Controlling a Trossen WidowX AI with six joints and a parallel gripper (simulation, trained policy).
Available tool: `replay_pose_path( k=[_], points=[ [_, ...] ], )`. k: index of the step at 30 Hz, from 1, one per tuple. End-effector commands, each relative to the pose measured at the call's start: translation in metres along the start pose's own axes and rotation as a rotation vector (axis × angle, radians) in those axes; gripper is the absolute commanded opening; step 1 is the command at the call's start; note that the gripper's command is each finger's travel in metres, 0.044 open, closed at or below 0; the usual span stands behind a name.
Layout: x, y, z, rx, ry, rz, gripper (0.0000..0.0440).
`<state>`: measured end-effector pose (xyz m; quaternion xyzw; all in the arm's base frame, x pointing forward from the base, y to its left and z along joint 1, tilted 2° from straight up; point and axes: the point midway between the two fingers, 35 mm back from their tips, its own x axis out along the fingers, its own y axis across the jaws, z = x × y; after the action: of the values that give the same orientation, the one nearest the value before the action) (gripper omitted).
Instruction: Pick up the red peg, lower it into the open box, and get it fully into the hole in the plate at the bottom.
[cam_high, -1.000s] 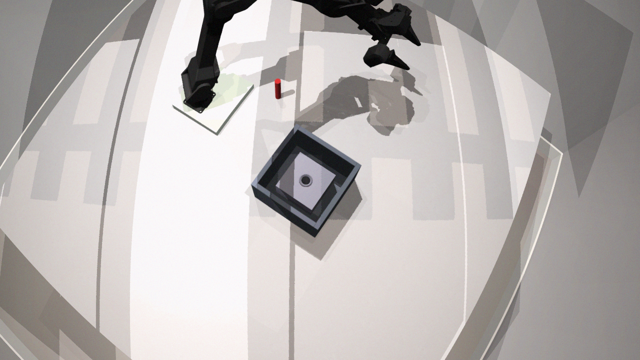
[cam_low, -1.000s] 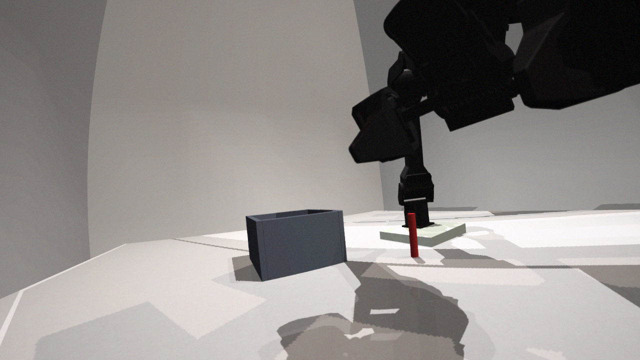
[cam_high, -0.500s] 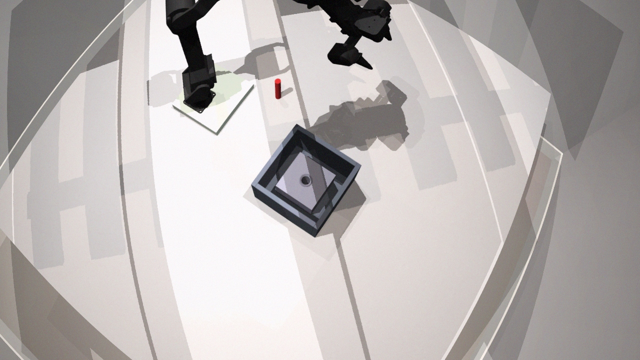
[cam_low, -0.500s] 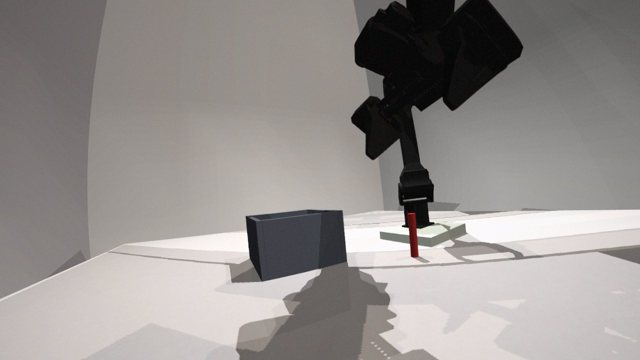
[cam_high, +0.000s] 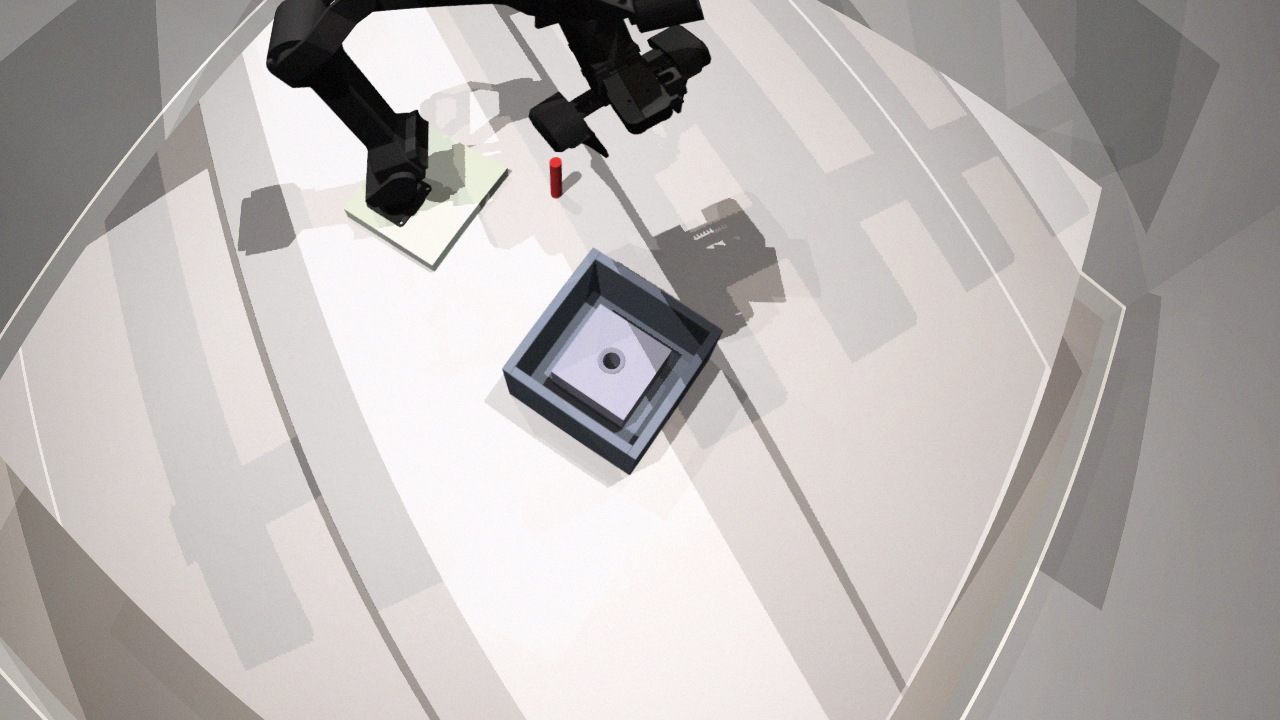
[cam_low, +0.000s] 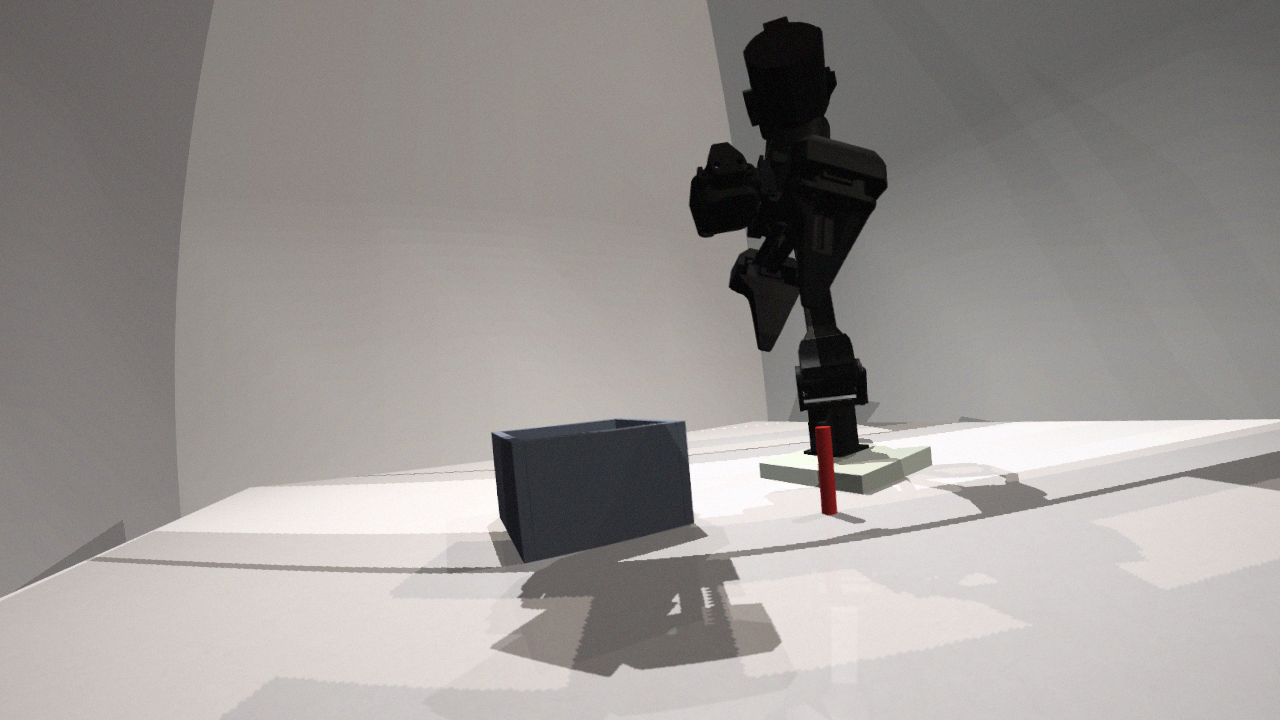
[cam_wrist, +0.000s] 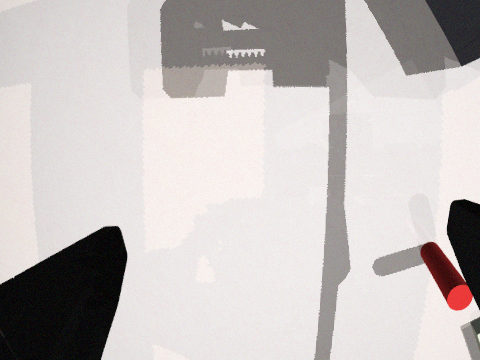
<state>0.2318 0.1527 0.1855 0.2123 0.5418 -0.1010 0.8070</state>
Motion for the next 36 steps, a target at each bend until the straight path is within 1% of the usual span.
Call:
replay_pose_path(
  k=[1,7,12,17,27,28,29,36],
  points=[
    [0.003,-0.022,-0.012,0.079,0.06,-0.061,0.044],
    [0.02,-0.051,-0.031,0.197,0.131,-0.164,0.044],
    [0.038,-0.064,-0.044,0.284,0.165,-0.211,0.044],
    [0.06,-0.072,-0.055,0.352,0.181,-0.225,0.044],
    [0.099,-0.08,-0.072,0.464,0.191,-0.202,0.0435],
    [0.101,-0.081,-0.073,0.475,0.192,-0.202,0.0428],
    [0.103,-0.082,-0.074,0.487,0.194,-0.202,0.0411],
    [0.107,-0.086,-0.08,0.538,0.234,-0.215,0.0232]
  ],
)
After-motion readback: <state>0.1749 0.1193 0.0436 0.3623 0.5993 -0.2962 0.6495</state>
